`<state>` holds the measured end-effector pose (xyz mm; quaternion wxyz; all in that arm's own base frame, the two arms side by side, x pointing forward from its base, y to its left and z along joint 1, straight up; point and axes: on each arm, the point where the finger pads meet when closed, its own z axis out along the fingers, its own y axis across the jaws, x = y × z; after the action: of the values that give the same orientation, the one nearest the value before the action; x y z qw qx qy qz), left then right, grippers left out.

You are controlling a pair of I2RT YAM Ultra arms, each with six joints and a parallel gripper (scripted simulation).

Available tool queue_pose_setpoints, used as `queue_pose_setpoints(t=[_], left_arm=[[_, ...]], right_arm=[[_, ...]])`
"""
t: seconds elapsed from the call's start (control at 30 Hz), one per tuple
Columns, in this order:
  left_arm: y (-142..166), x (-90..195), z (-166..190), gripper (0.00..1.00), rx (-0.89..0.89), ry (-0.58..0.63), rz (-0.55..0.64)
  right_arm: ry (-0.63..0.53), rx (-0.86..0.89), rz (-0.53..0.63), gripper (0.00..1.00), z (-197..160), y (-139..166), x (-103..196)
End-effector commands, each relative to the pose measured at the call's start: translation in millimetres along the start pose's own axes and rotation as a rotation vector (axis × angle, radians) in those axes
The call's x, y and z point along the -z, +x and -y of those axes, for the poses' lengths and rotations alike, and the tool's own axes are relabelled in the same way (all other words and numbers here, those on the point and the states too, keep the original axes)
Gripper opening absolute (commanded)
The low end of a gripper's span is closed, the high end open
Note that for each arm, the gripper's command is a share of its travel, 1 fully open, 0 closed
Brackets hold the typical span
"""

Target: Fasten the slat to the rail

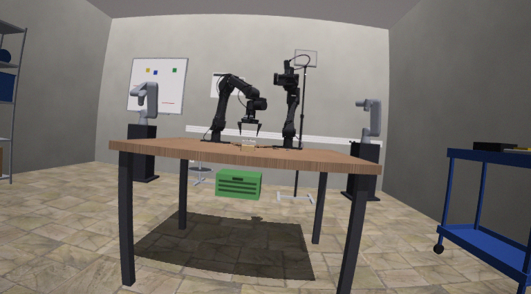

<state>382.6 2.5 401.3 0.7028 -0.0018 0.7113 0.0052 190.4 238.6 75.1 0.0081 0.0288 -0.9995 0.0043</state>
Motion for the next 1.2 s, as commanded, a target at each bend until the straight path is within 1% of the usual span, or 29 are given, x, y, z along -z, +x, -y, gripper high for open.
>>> queue_pose_setpoints(t=[0.0, 0.27, 0.4, 0.47, 0.67, 0.87, 0.97, 1.03, 1.17], left_arm=[[-10.6, 2.1, 1.4, 1.00, 0.005, 0.010, 0.025], [-10.6, 2.1, 1.4, 1.00, 0.005, 0.010, 0.025], [-10.6, 2.1, 1.4, 1.00, 0.005, 0.010, 0.025], [-10.6, 2.1, 1.4, 1.00, 0.005, 0.010, 0.025], [-10.6, 2.1, 1.4, 1.00, 0.005, 0.010, 0.025], [-10.6, 2.1, 1.4, 1.00, 0.005, 0.010, 0.025], [-10.6, 2.1, 1.4, 1.00, 0.005, 0.010, 0.025], [-10.6, 2.1, 1.4, 1.00, 0.005, 0.010, 0.025], [-10.6, 2.1, 1.4, 1.00, 0.005, 0.010, 0.025]], right_arm=[[-0.051, 0.005, 0.069, 1.00, -5.3, -16.0, 14.1], [-0.199, -0.004, 0.258, 1.00, 5.4, -70.7, 45.1], [-0.253, -0.008, 0.361, 1.00, 15.3, -95.6, 63.7], [-0.253, -0.008, 0.361, 1.00, 15.3, -95.6, 63.7], [-0.303, -0.014, 0.524, 1.00, 35.8, -128.8, 94.3], [-0.325, -0.021, 0.688, 1.00, 61.2, -155.7, 127.2], [-0.327, -0.024, 0.771, 1.00, 75.4, -166.7, 144.4], [-0.327, -0.024, 0.771, 1.00, 75.4, -166.7, 144.4], [-0.318, -0.027, 0.880, 1.00, 95.5, -178.5, 167.7]])
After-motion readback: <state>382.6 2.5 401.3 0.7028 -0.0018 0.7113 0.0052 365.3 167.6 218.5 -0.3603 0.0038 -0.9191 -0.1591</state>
